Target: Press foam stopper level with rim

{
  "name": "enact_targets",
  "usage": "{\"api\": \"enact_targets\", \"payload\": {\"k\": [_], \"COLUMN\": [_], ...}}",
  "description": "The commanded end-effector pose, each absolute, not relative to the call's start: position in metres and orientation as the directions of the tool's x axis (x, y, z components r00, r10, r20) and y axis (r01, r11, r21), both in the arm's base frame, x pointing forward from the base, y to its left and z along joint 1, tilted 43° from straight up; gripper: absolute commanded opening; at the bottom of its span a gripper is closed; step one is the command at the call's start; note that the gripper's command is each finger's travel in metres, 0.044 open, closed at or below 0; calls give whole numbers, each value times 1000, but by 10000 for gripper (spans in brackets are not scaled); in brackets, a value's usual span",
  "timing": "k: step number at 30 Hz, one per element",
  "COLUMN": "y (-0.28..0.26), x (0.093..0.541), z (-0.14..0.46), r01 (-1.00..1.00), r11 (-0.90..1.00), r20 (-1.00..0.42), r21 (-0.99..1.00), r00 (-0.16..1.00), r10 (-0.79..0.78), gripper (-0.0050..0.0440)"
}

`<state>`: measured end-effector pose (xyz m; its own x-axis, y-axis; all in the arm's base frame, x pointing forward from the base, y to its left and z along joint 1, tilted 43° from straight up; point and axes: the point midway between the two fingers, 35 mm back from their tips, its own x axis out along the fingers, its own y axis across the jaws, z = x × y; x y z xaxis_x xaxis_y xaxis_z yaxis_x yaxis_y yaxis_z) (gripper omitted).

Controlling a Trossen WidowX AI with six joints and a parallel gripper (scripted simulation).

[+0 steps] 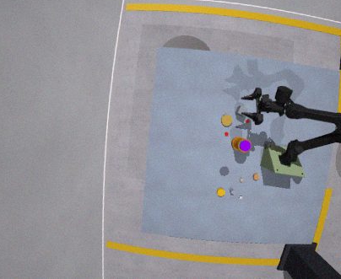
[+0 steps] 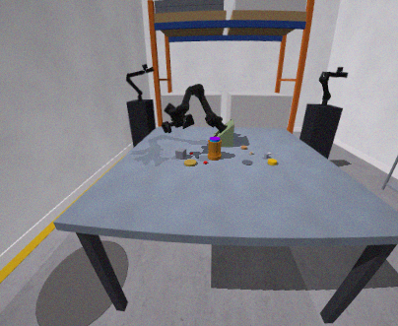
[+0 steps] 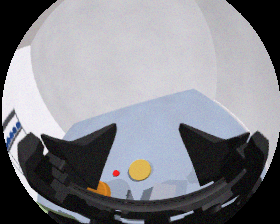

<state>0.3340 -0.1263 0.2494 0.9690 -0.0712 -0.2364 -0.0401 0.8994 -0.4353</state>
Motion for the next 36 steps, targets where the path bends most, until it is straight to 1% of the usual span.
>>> {"api": "enact_targets", "payload": {"k": [1, 17, 19, 20, 22, 26, 29, 32, 34, 36], "y": [-126, -126, -122, -116, -100, -74, -55, -37, -37, -22], "x": [334, 334, 339, 345, 356, 360, 356, 347, 347, 333], "z": [249, 249, 240, 228, 201, 165, 141, 121, 121, 106], "r01": [-40, -40, -48, -52, -36, 23, 83, 144, 144, 187], "r11": [899, 899, 923, 948, 983, 998, 996, 989, 989, 978], "r20": [-236, -236, -286, -349, -487, -665, -777, -863, -863, -920], "r21": [-435, -435, -381, -315, -179, -57, -22, -36, -36, -87], "r00": [969, 969, 956, 935, 871, 745, 625, 494, 494, 362], "r10": [-71, -71, -68, -64, -57, -55, -70, -104, -104, -151], "gripper": [400, 400, 352, 328, 280, 184, 112, 40, 40, 0]}}
